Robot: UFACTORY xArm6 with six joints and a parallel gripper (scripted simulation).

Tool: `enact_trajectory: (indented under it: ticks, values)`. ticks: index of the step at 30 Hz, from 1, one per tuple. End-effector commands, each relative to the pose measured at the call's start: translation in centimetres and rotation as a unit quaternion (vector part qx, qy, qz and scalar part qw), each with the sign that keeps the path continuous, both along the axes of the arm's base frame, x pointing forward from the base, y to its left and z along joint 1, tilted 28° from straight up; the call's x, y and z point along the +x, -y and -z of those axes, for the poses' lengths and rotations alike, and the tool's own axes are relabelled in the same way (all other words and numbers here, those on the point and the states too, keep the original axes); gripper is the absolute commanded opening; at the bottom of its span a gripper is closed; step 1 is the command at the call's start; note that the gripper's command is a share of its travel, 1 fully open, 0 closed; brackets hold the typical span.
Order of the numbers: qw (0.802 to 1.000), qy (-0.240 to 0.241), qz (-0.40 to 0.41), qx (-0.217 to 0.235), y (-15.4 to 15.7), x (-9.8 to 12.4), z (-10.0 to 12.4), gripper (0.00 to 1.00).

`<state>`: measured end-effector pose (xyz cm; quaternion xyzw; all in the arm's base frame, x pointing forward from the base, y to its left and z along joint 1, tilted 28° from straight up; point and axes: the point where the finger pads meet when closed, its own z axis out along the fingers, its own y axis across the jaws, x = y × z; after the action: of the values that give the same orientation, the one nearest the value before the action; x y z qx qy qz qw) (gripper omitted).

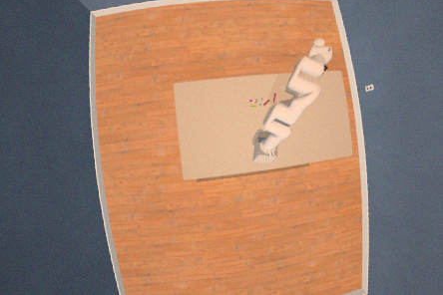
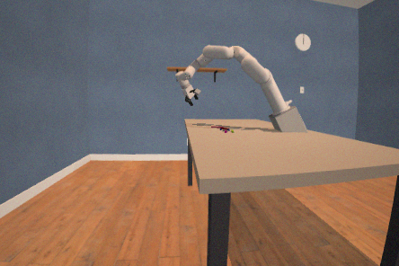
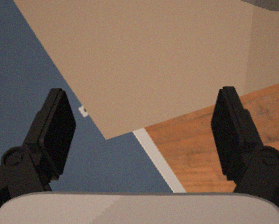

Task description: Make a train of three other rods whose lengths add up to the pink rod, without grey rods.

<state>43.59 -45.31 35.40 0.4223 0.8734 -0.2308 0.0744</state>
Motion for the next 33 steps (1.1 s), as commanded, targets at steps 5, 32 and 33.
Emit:
enact_trajectory:
  ticks: [5,32,33]
  values:
    - [1.0,0.002,0.0,-0.002,0.0,0.0,-0.3,1.0]
    - [0.998,0.05,-0.017,-0.017,-8.2,3.1,2.2,1.0]
    - [0.998,0.05,-0.017,-0.017,-8.2,3.1,2.2,1.0]
